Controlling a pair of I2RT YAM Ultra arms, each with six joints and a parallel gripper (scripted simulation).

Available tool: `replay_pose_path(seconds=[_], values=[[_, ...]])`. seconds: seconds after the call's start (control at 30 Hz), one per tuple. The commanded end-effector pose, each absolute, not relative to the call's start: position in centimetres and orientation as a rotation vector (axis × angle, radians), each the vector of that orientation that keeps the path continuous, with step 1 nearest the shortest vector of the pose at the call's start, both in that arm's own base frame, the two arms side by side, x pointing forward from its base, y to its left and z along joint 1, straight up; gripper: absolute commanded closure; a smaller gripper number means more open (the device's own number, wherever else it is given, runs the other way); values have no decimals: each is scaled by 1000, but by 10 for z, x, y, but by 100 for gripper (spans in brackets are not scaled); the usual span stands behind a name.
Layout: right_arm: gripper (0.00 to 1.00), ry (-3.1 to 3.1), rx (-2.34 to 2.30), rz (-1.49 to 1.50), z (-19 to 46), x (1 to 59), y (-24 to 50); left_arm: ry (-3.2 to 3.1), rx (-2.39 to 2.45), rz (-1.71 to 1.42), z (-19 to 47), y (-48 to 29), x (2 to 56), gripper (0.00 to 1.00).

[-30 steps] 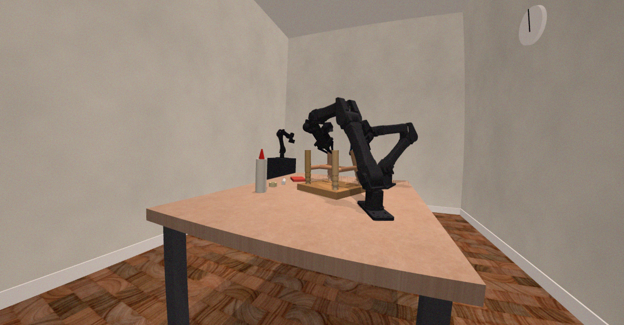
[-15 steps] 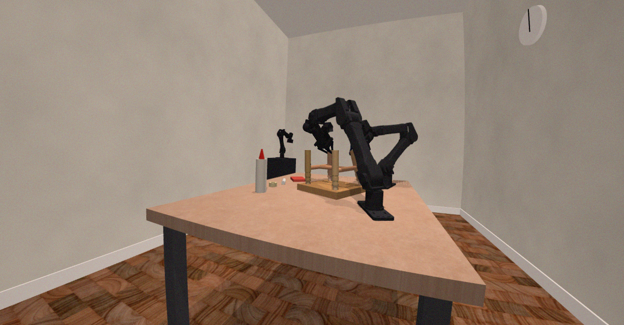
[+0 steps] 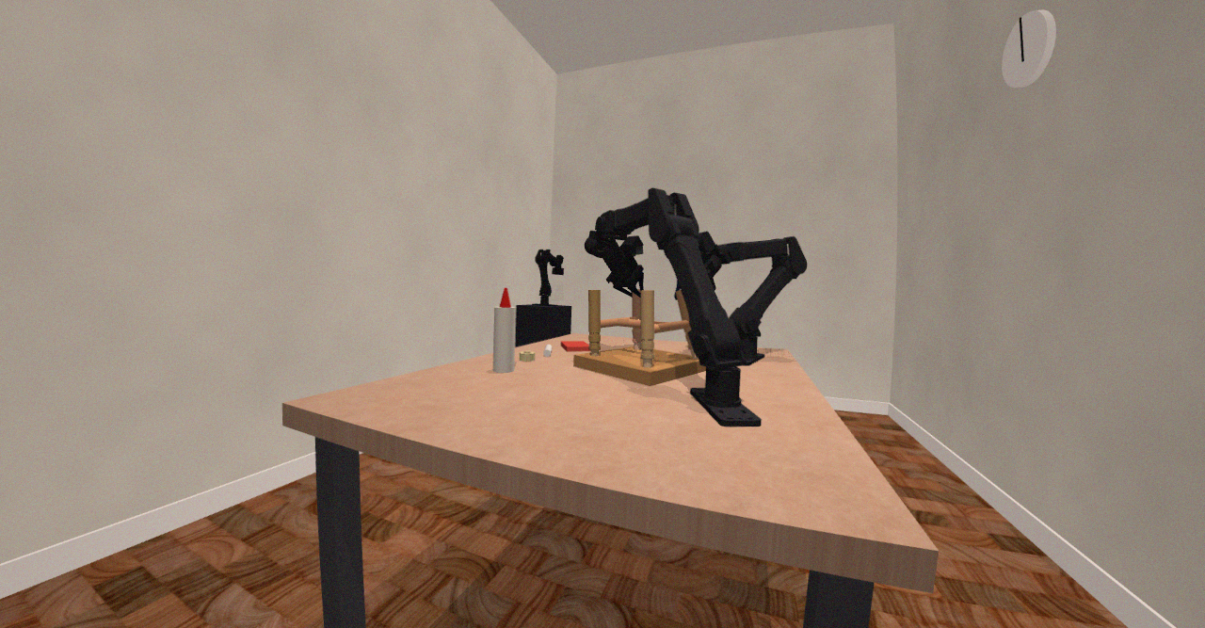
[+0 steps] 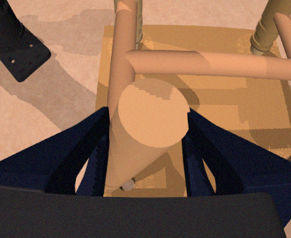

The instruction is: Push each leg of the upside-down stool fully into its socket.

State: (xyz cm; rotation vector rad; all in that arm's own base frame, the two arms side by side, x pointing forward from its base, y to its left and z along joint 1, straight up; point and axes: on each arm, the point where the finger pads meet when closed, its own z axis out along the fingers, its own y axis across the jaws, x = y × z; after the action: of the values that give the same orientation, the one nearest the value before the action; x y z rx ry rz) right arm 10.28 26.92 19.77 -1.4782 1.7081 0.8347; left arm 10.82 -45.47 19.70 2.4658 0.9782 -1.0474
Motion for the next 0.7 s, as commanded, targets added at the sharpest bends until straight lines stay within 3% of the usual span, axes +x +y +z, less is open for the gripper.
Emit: replay_pose_path(seconds=[0.0,0.67], values=[[72,1648,-1670,1060,188,44,268,861,2316,-817,208,-494,167,72],[72,1628,-1694,1080,184,19,267,867,2318,-822,212,-506,182,72]])
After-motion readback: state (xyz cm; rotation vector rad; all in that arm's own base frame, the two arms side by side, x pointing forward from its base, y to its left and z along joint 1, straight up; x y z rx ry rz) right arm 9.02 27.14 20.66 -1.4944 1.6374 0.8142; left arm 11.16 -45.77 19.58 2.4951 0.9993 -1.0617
